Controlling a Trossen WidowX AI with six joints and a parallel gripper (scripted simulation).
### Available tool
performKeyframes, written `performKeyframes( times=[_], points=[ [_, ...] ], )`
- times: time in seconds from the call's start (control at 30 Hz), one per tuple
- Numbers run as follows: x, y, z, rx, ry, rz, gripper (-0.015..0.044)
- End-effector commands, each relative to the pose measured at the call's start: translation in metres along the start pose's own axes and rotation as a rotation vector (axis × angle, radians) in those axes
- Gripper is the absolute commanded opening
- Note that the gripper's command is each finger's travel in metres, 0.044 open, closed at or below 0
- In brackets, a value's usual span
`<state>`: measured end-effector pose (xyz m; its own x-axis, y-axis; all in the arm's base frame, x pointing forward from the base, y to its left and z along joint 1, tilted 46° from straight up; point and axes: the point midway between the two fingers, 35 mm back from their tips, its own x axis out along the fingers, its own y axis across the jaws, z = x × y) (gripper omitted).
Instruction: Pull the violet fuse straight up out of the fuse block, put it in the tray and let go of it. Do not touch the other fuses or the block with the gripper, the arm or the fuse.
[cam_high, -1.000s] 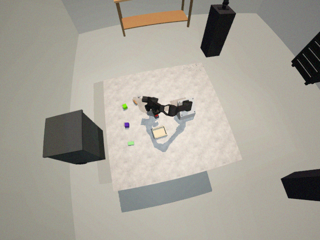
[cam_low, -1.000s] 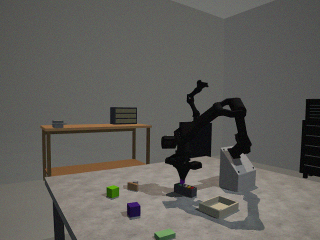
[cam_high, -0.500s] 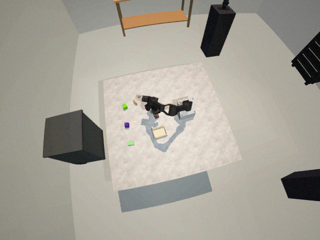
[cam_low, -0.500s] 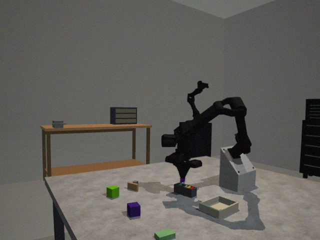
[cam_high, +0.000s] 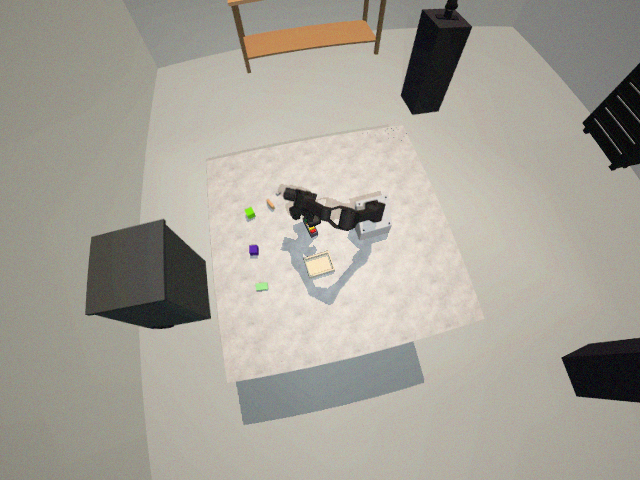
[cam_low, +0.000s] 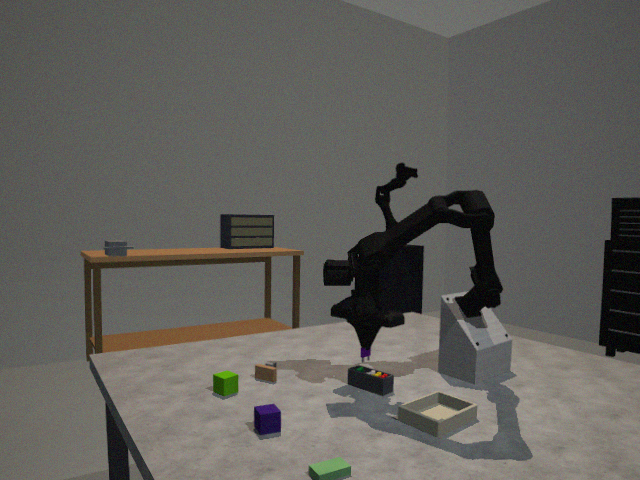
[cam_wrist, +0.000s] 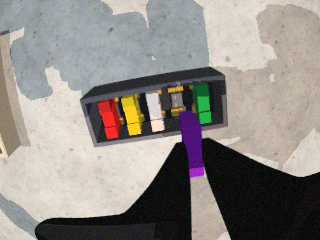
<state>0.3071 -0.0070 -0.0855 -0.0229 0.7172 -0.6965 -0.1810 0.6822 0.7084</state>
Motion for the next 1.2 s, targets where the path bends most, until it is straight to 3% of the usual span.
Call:
performKeyframes(
  times=[0.0,0.67,1.17],
  points=[
    [-0.004,0.001,0.003,-0.014,-0.003,-0.008,0.0],
    [-0.006,0.117,0.047,-0.011,-0.003,-0.033,0.0],
    [-0.004,0.228,0.046,-0.014,-0.005,0.003,0.0]
  ],
)
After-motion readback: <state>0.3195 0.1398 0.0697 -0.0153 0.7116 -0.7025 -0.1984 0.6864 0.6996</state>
